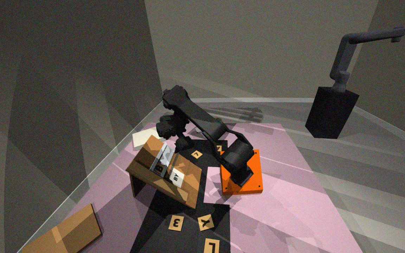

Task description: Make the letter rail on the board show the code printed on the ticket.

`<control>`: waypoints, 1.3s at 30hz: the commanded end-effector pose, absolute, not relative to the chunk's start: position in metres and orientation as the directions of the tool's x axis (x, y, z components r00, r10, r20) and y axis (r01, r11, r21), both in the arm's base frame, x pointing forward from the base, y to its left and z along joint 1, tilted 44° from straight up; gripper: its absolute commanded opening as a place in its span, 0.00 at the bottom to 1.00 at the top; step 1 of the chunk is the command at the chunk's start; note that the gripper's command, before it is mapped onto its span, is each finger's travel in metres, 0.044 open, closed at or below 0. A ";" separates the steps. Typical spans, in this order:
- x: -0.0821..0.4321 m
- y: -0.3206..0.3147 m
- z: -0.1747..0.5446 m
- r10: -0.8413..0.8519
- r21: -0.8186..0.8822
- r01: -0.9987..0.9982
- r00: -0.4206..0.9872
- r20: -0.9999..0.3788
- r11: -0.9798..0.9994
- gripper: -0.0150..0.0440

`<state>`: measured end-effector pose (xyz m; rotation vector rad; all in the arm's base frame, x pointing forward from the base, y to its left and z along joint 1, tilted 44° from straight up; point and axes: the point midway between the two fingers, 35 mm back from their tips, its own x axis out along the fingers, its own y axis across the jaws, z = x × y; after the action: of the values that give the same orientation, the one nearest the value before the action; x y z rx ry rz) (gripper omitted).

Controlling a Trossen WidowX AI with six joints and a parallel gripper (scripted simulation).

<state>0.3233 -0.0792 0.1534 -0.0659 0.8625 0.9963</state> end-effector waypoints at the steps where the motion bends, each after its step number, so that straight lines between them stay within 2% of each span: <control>1: 0.275 -0.113 0.182 0.640 -0.391 -0.856 0.514 -0.571 0.338 1.00; 5: 0.264 -0.119 0.187 0.609 -0.551 -0.796 0.572 -0.549 0.252 1.00; 30: 0.263 -0.120 0.188 0.609 -0.554 -0.794 0.574 -0.548 0.249 1.00; 32: 0.265 -0.110 0.186 0.622 -0.519 -0.814 0.554 -0.553 0.263 0.91; 34: 0.269 -0.083 0.183 0.655 -0.414 -0.861 0.498 -0.568 0.296 0.83; 39: 0.266 -0.011 0.174 0.720 -0.103 -0.930 0.340 -0.606 0.352 0.83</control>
<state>0.2716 -0.0632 0.1820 -0.6694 0.3602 1.0588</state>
